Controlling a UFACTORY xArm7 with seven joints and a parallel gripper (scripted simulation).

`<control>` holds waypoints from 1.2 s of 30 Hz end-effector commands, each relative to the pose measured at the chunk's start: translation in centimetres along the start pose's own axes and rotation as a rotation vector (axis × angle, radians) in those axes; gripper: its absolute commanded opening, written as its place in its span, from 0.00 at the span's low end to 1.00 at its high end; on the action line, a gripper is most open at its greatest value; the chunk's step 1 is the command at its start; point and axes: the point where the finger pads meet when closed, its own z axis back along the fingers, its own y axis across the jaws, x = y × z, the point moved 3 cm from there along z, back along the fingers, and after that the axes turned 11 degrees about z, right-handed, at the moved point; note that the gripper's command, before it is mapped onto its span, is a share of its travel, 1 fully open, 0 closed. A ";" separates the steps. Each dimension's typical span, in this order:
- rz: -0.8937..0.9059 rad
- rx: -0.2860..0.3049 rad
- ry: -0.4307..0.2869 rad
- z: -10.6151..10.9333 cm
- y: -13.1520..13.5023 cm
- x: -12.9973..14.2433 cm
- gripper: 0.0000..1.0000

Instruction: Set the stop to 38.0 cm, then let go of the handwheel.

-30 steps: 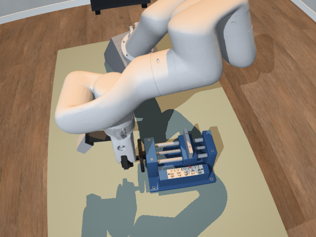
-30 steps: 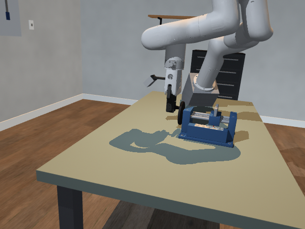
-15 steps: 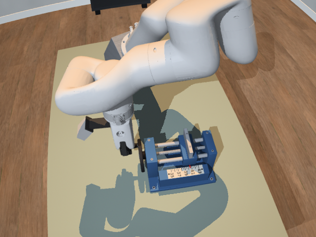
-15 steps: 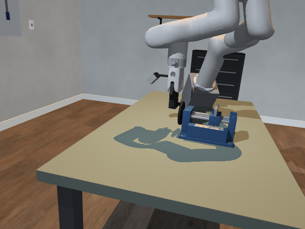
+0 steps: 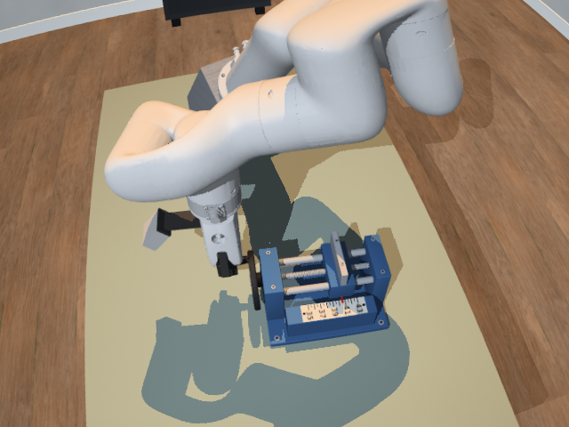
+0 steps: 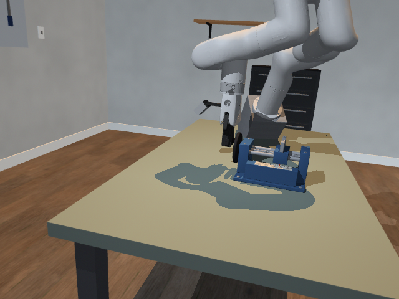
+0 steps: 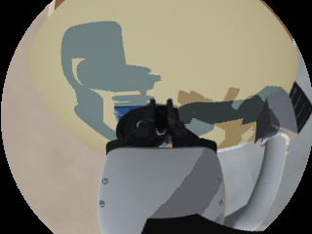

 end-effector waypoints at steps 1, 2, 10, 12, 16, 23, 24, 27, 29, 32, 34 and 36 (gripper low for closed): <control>0.000 -0.004 0.000 -0.8 0.2 0.0 0.06; 0.000 -0.004 0.000 -1.1 0.2 0.0 0.06; 0.000 -0.004 0.000 -3.8 -1.0 -0.3 0.06; 0.000 -0.004 0.000 -4.2 -1.6 -0.4 0.06; 0.000 -0.004 0.000 -4.4 -2.0 -0.5 0.06; 0.000 -0.004 0.000 -4.6 -3.0 -0.6 0.06; 0.000 -0.004 0.000 -4.6 -3.2 -0.7 0.06; 0.000 -0.004 0.000 -4.6 -3.7 -0.8 0.06; 0.000 -0.004 0.000 -4.6 -4.0 -0.8 0.06; 0.000 -0.004 0.000 -4.5 -4.3 -0.9 0.06; 0.000 -0.004 0.000 -4.4 -4.5 -0.9 0.06; 0.000 -0.004 0.000 -4.3 -4.8 -1.0 0.06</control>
